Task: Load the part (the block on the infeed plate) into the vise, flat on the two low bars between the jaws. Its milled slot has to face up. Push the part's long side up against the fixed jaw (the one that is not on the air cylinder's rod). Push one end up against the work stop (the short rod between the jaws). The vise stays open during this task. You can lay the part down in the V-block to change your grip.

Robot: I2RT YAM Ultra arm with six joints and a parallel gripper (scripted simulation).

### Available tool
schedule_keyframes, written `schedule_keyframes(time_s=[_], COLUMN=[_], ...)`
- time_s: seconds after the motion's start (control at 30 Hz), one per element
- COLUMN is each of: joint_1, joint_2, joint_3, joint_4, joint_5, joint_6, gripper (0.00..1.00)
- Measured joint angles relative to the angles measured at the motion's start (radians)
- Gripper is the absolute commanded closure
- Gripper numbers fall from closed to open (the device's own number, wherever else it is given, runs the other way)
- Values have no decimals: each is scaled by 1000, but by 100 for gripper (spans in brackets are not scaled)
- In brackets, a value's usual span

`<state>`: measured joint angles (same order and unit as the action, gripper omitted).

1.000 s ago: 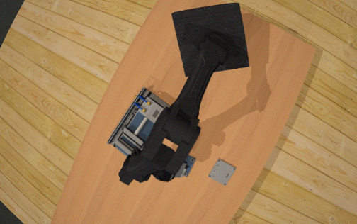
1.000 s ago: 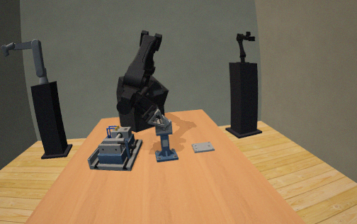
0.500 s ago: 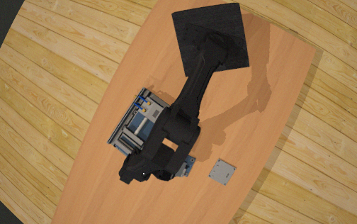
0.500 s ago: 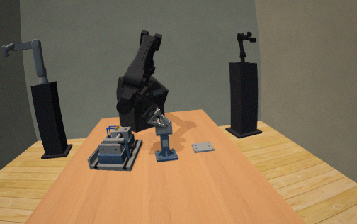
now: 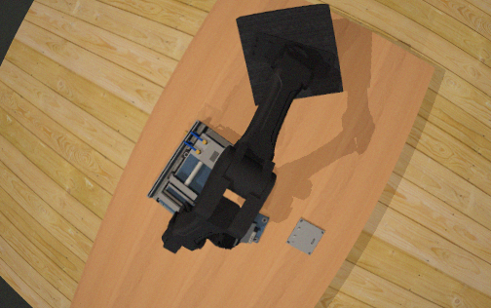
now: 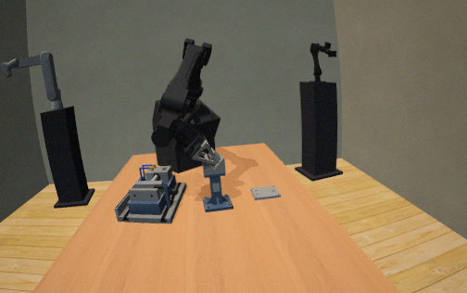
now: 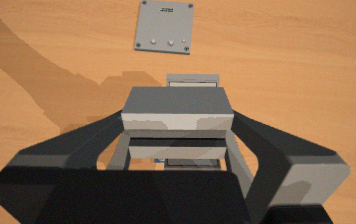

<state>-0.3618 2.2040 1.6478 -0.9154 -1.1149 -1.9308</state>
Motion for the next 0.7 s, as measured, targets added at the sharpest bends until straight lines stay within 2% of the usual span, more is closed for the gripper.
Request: schedule_keyframes(time_s=[0.7], joint_1=[-10], joint_2=[-21], joint_3=[0], joint_4=[-49], joint_5=[0], joint_6=[-23], gripper=[100])
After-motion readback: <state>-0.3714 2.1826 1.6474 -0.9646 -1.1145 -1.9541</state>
